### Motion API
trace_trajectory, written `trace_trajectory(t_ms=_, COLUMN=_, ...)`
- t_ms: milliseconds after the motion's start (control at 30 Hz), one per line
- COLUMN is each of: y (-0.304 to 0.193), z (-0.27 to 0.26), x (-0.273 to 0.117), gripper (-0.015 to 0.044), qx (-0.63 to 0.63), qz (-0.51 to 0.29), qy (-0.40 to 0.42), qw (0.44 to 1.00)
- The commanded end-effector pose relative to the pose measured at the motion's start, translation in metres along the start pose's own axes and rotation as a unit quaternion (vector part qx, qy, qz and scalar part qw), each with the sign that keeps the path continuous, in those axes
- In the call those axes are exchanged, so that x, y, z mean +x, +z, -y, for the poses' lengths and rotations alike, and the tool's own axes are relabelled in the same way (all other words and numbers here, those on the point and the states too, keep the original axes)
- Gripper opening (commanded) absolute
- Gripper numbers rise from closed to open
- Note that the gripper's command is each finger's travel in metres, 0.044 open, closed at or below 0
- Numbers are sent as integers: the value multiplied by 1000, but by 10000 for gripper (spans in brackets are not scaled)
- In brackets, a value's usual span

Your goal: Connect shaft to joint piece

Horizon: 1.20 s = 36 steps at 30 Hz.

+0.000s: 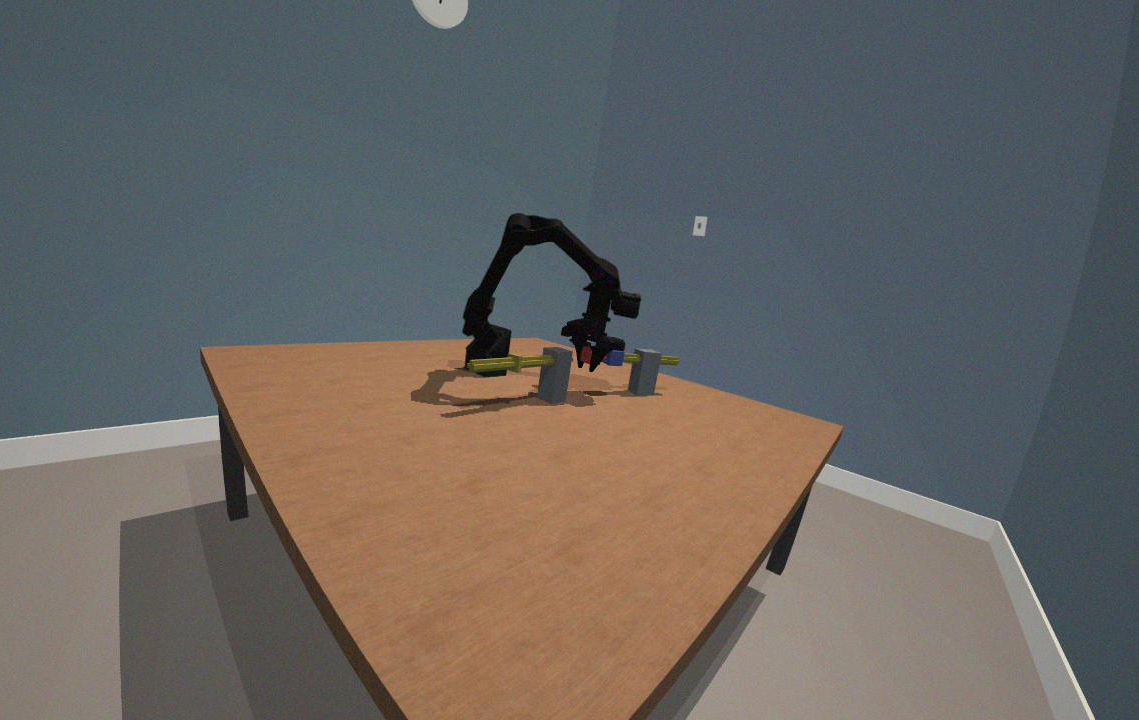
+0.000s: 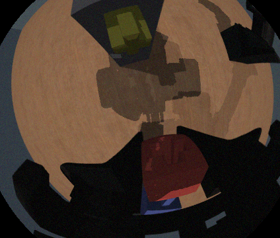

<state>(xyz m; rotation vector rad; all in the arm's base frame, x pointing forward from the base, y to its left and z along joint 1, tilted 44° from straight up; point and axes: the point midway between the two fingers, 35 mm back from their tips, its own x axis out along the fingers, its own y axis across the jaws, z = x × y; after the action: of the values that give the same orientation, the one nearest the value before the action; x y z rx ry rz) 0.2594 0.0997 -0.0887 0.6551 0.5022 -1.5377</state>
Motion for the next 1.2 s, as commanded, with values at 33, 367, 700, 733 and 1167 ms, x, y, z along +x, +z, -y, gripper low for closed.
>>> trace_trajectory(t_ms=33, y=-1, z=-4, x=3, gripper=0, qx=-38, qz=-26, qy=1, qw=999)
trace_trajectory(t_ms=367, y=-1, z=-5, x=4, gripper=0, qx=-58, qz=-37, qy=2, qw=998)
trace_trajectory(t_ms=700, y=-1, z=-5, x=3, gripper=0, qx=-56, qz=-34, qy=2, qw=998)
trace_trajectory(t_ms=733, y=-1, z=-5, x=3, gripper=0, qx=-56, qz=-34, qy=2, qw=998)
trace_trajectory(t_ms=1167, y=-1, z=-5, x=3, gripper=226, qx=-56, qz=-34, qy=2, qw=998)
